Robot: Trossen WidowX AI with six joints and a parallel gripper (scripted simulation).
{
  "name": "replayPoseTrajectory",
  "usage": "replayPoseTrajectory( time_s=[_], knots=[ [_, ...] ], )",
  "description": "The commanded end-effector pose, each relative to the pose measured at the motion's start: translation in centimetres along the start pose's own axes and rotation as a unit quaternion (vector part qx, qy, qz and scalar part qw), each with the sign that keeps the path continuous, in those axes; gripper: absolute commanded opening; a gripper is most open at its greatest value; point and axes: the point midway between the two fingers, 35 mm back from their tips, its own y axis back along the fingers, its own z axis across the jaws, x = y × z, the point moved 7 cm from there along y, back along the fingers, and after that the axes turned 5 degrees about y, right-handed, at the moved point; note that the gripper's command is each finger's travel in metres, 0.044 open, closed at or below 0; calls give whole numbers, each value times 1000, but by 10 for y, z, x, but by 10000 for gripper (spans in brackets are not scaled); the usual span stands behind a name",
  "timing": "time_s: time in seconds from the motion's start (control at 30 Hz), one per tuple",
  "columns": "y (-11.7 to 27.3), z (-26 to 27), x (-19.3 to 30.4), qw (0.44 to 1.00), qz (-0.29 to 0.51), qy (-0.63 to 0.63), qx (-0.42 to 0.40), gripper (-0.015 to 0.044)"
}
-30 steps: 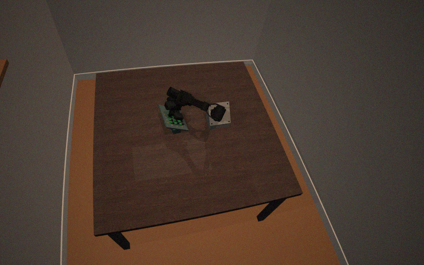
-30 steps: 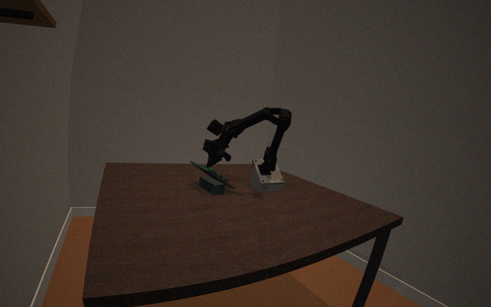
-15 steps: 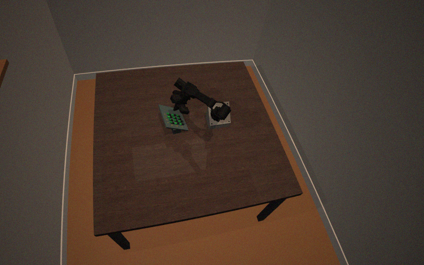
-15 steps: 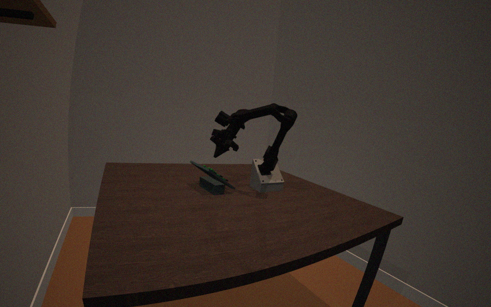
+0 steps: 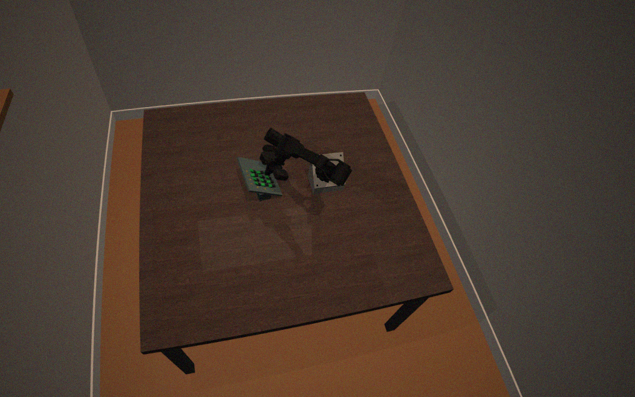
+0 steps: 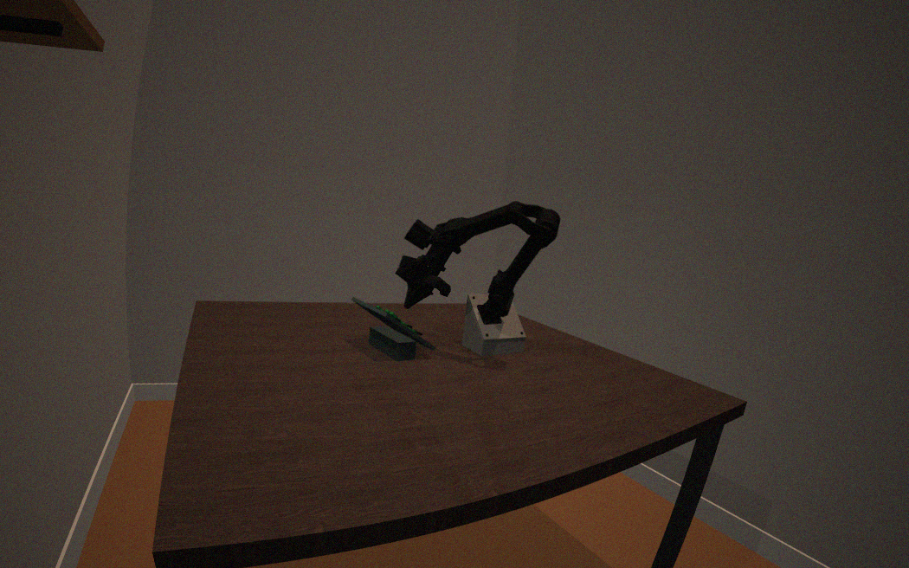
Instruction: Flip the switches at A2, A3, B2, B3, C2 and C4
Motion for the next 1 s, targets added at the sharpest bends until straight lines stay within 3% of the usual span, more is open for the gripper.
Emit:
replayPoseTrajectory(
  time_s=[0.0, 0.97],
  knots=[
    [-8, 0, 2, 1000, 3, -7, 1, 0],
    [-32, 0, 2, 1000, 3, -7, 0, 0]
  ],
)
